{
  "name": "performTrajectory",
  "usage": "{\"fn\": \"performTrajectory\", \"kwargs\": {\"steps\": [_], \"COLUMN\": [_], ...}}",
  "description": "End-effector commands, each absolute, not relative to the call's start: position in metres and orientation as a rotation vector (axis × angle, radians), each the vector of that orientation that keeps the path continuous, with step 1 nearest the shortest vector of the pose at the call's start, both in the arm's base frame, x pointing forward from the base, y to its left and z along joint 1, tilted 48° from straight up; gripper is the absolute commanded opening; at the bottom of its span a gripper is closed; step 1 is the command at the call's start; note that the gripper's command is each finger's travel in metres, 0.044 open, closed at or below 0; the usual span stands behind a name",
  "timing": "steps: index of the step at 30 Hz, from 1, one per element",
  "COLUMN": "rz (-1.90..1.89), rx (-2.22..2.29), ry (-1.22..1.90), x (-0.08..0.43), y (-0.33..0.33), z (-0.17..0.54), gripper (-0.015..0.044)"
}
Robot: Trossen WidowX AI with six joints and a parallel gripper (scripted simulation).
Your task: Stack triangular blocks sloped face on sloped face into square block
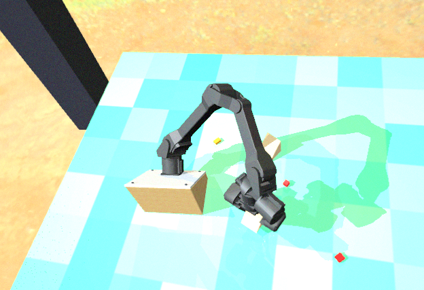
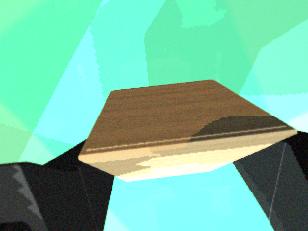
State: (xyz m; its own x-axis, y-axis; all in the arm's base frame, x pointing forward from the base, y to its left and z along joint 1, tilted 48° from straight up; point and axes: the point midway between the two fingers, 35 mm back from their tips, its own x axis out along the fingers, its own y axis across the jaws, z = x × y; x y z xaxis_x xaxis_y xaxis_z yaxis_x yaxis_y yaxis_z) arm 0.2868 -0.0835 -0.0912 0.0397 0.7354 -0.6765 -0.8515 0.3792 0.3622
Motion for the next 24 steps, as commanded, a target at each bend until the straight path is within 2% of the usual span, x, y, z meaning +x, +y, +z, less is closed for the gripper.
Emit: {"fn": "performTrajectory", "kwargs": {"steps": [1, 24], "rz": [1.274, 1.266], "rx": [-0.239, -0.224], "ry": [0.866, 0.871], "x": [0.286, 0.288], "y": [-0.084, -0.064], "z": [-0.092, -0.109], "gripper": [0.0000, 0.0000]}}
